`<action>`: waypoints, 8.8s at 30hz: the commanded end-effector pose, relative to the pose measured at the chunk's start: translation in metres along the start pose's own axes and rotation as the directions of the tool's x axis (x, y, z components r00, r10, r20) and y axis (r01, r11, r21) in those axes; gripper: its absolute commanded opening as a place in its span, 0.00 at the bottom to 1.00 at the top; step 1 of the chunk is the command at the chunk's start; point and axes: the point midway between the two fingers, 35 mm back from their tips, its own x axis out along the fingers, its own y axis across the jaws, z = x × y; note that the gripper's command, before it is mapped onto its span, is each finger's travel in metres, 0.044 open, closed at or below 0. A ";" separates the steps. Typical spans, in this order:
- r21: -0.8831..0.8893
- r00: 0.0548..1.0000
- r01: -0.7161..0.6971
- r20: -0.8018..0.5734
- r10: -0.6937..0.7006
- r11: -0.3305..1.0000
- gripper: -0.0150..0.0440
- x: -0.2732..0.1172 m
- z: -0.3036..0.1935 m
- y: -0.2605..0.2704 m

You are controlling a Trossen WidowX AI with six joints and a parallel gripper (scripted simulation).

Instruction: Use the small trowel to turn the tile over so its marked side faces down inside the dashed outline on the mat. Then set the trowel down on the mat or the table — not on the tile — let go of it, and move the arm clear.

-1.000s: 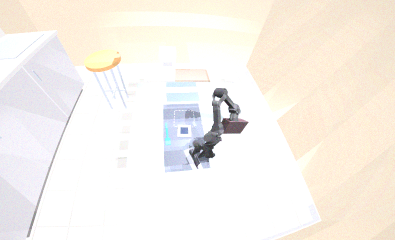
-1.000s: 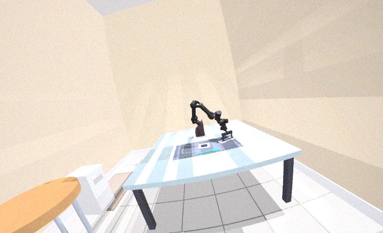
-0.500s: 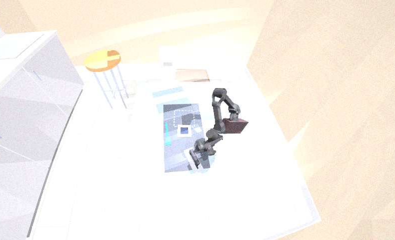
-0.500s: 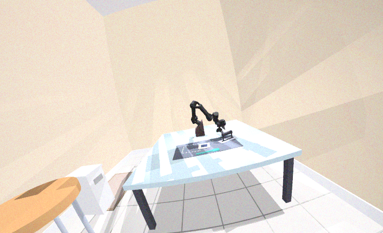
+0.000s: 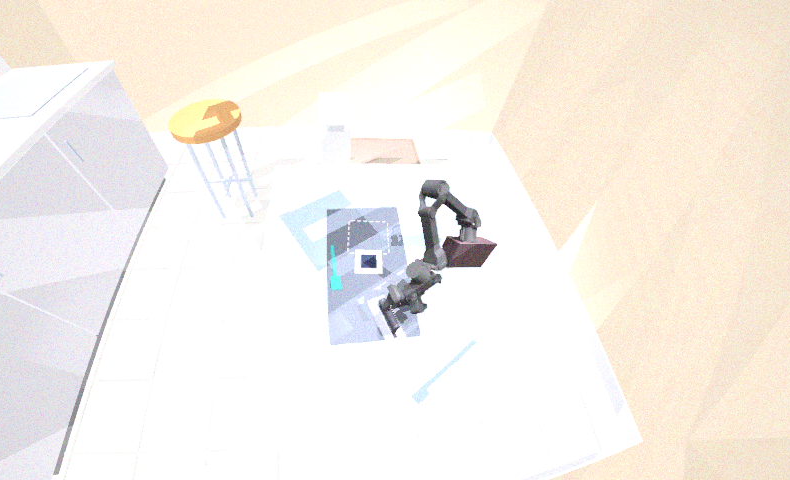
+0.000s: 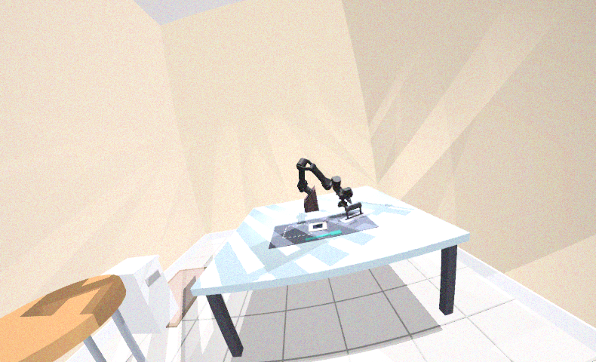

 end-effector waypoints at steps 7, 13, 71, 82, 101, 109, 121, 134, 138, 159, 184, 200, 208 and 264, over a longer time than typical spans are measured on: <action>-0.008 1.000 -0.006 0.002 0.006 1.000 0.76 0.018 0.002 0.003; -0.008 1.000 -0.006 0.001 0.006 1.000 0.76 0.028 0.001 0.003; 0.111 0.996 0.007 -0.084 0.002 0.994 0.25 0.011 -0.038 -0.049; 0.317 0.968 0.055 -0.249 0.027 0.947 0.25 0.024 -0.116 -0.047; 0.320 0.968 0.054 -0.249 0.029 0.946 0.25 0.034 -0.116 -0.035; 0.319 0.968 0.054 -0.249 0.029 0.946 0.25 0.042 -0.116 -0.025; 0.316 0.968 0.055 -0.250 0.027 0.947 0.25 0.049 -0.116 -0.015; 0.315 0.968 0.053 -0.249 0.029 0.948 0.25 0.043 -0.137 -0.010; 0.315 0.968 0.052 -0.249 0.029 0.948 0.25 0.041 -0.143 -0.008; 0.312 0.967 0.052 -0.251 0.029 0.949 0.25 0.032 -0.166 -0.001; 0.240 0.949 0.031 -0.312 0.047 0.970 0.25 -0.007 -0.185 -0.036; 0.239 0.949 0.030 -0.313 0.048 0.971 0.25 -0.029 -0.224 -0.037; 0.237 0.948 0.029 -0.313 0.048 0.971 0.25 -0.034 -0.246 -0.028; 0.241 0.949 0.031 -0.311 0.047 0.970 0.25 -0.035 -0.195 -0.064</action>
